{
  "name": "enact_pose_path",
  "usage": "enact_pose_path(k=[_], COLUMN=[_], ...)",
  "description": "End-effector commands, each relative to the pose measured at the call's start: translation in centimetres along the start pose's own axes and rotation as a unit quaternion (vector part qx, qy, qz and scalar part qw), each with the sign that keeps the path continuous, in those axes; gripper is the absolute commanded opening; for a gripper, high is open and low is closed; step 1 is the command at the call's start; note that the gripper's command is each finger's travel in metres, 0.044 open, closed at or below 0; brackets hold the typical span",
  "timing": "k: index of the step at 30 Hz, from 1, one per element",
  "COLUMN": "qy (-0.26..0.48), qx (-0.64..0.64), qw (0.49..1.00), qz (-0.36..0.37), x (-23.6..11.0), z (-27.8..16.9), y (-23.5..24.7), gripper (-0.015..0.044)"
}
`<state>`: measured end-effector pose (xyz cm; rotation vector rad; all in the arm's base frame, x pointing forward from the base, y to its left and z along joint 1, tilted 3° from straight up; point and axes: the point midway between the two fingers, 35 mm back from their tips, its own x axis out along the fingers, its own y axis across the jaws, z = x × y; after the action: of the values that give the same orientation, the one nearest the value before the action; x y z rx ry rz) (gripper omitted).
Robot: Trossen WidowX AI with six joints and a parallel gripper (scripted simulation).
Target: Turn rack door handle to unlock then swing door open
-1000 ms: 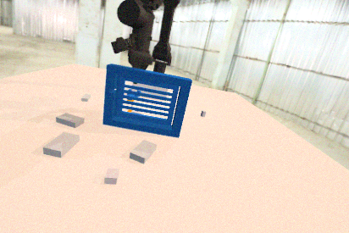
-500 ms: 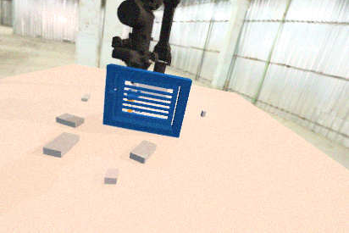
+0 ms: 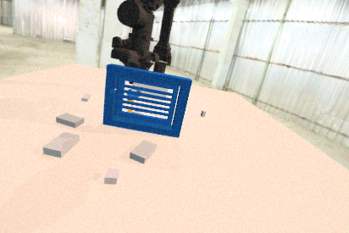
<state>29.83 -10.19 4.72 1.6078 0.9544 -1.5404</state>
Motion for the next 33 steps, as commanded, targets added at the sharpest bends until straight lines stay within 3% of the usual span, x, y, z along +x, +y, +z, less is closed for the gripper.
enact_pose_path(k=[1,9,17,25,33], qy=[0.002,0.003,0.003,0.003,0.003], qx=[0.002,-0.158,-0.35,-0.527,-0.684], qw=[1.0,0.987,0.937,0.85,0.729], qz=[-0.002,-0.001,-0.001,0.0,0.001], x=[0.09,0.09,0.08,0.08,0.08], z=[-0.07,-0.07,-0.07,-0.07,-0.07], y=[-0.04,-0.04,-0.04,-0.04,-0.04], gripper=[0.0291,0.0291,0.0291,0.0291,0.0291])
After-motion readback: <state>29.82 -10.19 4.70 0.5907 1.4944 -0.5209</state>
